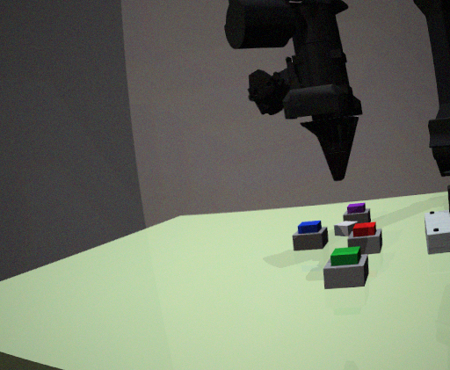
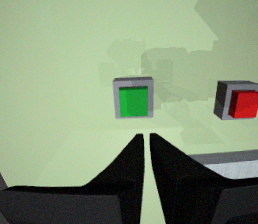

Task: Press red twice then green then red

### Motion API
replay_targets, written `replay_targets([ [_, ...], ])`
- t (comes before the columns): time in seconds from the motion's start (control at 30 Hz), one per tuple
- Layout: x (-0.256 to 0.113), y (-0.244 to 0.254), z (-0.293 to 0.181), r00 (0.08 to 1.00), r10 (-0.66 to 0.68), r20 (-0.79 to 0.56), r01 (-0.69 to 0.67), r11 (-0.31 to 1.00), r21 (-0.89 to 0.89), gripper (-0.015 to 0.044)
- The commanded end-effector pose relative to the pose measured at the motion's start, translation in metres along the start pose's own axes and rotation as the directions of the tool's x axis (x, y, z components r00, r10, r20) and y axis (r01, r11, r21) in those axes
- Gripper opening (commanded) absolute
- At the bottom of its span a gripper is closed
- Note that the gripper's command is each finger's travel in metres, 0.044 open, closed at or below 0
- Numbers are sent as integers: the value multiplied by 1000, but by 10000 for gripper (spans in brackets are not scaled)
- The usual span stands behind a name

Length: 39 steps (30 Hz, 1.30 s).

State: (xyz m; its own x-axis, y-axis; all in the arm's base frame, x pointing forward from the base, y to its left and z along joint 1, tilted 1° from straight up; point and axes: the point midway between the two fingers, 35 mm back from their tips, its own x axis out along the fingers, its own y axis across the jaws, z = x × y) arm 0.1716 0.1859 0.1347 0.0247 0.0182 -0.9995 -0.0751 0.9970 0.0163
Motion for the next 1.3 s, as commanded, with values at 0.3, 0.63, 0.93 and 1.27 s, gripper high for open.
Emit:
replay_targets([
  [0.3, -4, -131, -10, 1000, -7, 7, 7, 1000, 9, 20],
  [0.63, 39, -133, -9, 1000, -7, 9, 7, 1000, 7, 20],
  [0.93, 59, -133, -10, 1000, -7, 7, 7, 1000, 9, 20],
  [1.27, 75, -133, -10, 1000, -7, 7, 7, 1000, 9, 20],
])
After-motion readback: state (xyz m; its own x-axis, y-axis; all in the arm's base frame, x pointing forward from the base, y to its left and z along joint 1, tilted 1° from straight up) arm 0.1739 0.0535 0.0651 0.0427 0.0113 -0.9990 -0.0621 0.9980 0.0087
